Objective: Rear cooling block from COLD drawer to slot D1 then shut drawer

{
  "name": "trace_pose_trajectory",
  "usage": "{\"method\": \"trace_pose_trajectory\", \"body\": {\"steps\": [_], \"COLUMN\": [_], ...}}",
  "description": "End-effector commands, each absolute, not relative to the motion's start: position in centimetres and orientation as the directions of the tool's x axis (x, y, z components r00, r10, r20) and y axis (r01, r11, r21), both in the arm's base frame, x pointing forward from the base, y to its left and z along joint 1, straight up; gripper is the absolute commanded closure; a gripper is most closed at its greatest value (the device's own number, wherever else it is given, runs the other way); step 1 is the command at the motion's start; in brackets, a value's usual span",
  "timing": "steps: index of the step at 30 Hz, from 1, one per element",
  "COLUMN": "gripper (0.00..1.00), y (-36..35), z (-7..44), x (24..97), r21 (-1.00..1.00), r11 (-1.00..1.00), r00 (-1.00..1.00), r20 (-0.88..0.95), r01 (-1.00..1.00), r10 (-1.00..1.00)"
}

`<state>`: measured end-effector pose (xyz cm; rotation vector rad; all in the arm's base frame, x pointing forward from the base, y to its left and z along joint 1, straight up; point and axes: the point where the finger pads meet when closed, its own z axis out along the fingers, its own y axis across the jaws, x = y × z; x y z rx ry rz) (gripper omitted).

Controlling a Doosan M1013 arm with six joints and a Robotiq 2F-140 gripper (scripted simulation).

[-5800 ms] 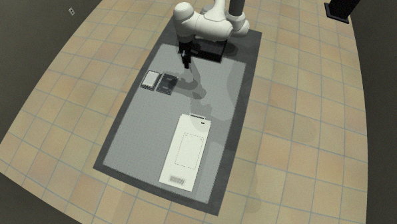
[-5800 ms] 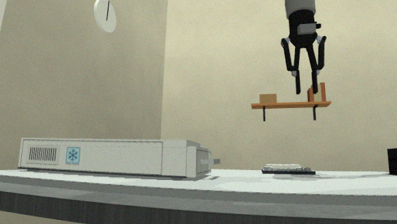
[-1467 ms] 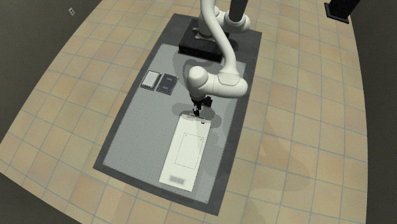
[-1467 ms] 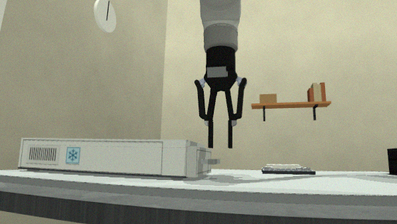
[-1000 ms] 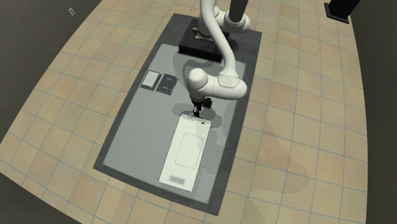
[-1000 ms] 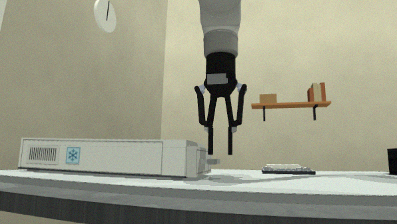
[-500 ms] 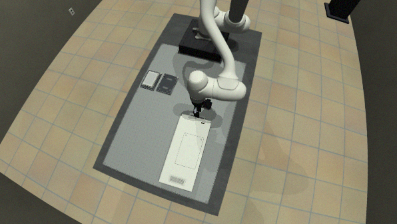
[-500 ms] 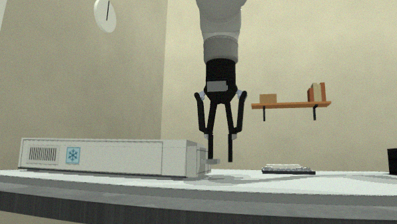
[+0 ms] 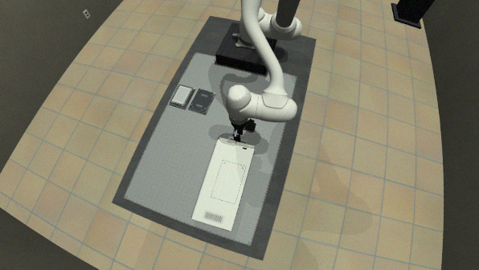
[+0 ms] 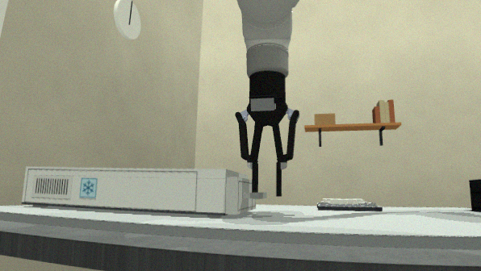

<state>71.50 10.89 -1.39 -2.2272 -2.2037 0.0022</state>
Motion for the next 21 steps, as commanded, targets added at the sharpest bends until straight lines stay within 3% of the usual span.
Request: {"method": "trace_pose_trajectory", "body": {"steps": [1, 21], "gripper": [0.66, 0.66], "y": [10.90, 10.91], "z": [-1.29, -1.30], "x": [71.55, 71.28], "r21": [-0.006, -0.006], "r11": [-0.011, -0.011], "r00": [0.011, 0.011], "r20": [0.005, 0.005], "r01": [1.000, 1.000], "r10": [1.000, 1.000]}}
